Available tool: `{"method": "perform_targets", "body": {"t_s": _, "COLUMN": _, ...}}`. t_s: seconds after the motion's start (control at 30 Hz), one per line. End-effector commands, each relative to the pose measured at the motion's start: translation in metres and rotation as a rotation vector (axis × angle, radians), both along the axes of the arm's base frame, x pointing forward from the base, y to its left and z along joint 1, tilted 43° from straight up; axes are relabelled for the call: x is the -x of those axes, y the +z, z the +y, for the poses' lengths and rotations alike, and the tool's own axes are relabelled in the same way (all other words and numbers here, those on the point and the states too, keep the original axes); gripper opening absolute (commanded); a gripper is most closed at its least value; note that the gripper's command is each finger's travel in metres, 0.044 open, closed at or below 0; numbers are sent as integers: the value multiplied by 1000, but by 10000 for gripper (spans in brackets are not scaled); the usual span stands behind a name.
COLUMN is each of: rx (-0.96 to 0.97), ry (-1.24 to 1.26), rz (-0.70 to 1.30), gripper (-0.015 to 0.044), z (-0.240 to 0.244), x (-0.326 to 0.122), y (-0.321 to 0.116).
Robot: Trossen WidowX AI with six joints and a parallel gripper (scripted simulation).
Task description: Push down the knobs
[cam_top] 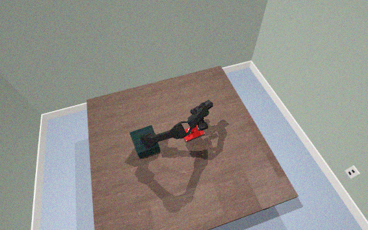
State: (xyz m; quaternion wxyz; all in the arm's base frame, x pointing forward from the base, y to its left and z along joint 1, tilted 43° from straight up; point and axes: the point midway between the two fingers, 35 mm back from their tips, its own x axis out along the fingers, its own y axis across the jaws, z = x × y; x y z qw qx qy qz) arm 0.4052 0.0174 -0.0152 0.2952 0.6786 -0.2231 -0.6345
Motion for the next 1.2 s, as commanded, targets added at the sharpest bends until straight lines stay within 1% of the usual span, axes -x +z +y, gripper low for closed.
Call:
{"method": "perform_targets", "body": {"t_s": 0.0, "rx": 1, "ry": -20, "rz": -5, "gripper": 0, "z": -12, "x": -3, "y": -9}}
{"method": "perform_targets", "body": {"t_s": 1.17, "rx": 2, "ry": -20, "rz": -5, "gripper": 0, "z": -20, "x": -4, "y": -18}}
